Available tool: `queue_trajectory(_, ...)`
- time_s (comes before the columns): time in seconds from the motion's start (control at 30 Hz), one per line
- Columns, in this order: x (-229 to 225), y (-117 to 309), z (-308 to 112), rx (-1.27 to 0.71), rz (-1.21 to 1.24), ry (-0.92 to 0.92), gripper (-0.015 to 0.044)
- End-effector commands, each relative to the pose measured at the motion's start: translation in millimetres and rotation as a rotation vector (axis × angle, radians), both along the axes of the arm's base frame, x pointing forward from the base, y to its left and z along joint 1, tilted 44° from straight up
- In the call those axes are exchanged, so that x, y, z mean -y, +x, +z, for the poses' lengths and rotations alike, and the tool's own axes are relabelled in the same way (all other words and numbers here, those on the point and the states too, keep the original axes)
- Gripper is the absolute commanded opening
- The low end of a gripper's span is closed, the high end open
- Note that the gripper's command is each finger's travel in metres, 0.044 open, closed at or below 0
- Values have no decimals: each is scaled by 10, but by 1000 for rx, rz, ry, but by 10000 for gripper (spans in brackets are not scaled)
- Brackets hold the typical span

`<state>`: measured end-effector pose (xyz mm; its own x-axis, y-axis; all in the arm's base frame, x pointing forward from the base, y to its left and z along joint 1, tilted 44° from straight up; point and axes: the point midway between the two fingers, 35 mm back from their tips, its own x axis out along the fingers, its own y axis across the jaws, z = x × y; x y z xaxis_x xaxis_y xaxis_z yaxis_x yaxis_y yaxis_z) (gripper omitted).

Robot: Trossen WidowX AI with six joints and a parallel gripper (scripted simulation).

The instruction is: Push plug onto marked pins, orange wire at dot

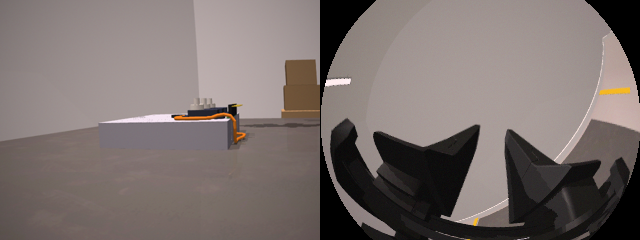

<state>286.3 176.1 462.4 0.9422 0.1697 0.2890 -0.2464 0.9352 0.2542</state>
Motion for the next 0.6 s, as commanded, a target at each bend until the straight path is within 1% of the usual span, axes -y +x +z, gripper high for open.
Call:
queue_trajectory(0.0,225,115,-145,-8,-34,-57,115)
queue_trajectory(0.27,640,266,-428,-39,-91,-140,115)
queue_trajectory(0.57,1115,340,-779,-94,-150,-216,115)
